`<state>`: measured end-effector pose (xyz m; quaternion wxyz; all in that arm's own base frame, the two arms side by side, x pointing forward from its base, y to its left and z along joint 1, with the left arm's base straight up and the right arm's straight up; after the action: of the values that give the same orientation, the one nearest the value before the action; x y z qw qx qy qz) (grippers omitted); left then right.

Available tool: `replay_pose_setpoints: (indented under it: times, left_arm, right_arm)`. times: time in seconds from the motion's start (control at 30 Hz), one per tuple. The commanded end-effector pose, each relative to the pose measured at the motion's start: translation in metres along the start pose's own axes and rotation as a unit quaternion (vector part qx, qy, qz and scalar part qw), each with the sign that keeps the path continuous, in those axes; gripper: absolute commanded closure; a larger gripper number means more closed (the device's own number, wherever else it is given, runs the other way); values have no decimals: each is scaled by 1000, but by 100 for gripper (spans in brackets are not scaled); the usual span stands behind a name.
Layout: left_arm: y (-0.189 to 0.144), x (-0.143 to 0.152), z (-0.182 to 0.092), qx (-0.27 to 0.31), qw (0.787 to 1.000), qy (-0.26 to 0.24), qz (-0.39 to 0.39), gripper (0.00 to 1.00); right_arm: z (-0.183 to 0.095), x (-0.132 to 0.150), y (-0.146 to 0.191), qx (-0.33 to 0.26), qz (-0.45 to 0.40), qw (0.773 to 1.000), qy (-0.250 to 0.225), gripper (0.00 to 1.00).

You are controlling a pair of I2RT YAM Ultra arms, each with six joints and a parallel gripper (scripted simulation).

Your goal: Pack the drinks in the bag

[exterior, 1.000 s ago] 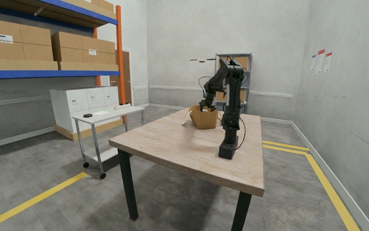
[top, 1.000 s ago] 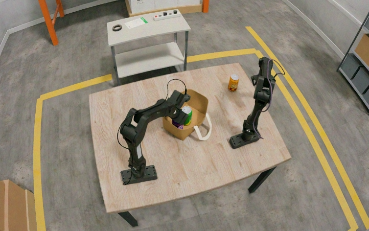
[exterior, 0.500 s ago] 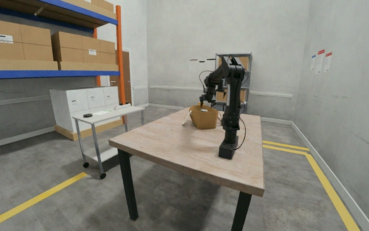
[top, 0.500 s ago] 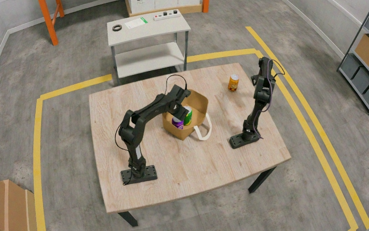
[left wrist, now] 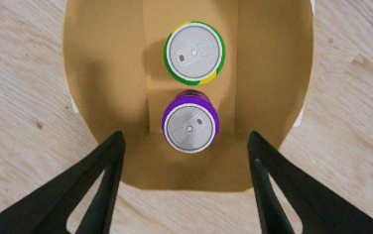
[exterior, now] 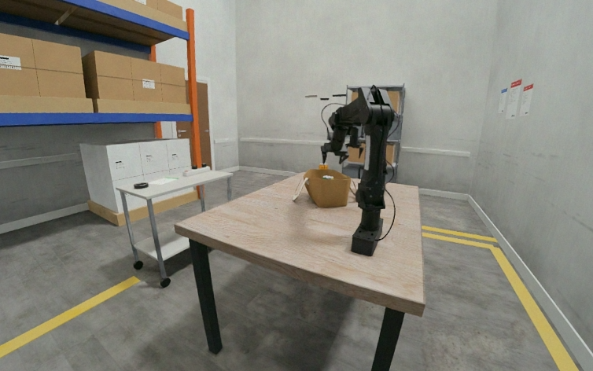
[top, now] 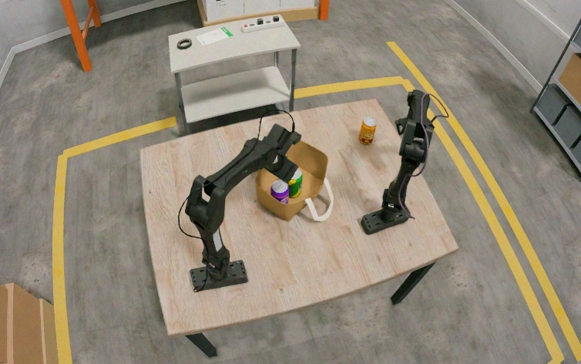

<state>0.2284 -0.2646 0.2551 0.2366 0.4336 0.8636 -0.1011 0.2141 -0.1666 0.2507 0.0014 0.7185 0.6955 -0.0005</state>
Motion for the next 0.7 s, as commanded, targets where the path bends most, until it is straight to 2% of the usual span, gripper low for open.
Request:
replay_pose_setpoints:
  times: [0.0,0.2,0.3,0.37,0.43,0.6,0.67]
  left_arm:
    - [0,-10,-20,0,1000,-1,-4,14]
    - [1,-18,-27,1,1000,9,-4,14]
    - [1,-23,-46,-3,999,-45,-3,14]
    - [0,-10,-32,-1,1000,-21,-3,14]
    - [0,-14,-39,-1,1000,-24,-3,14]
    - [0,-9,-32,-1,1000,-22,-3,14]
    - [0,-17,-46,-2,999,-31,-4,14]
  right_arm:
    - [-4,-5,4,0,4,1000,-8,0]
    - [-4,-5,4,0,4,1000,-8,0]
    - [-4,-5,4,0,4,1000,-8,0]
    - [-4,-5,4,0,4,1000,-8,0]
    - [-4,-5,4,0,4,1000,-8,0]
    - [-4,-5,4,0,4,1000,-8,0]
    - [-4,-5,4,0,4,1000,-8,0]
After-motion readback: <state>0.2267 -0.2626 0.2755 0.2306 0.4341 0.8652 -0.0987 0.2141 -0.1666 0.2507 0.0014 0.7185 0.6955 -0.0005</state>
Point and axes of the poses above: on each arm, the point where the finger pads meet when closed, its own z axis out along the fingers, its own y axis across the jaws, x = y × z, the point moved 10 cm from there along -z, back along the fingers
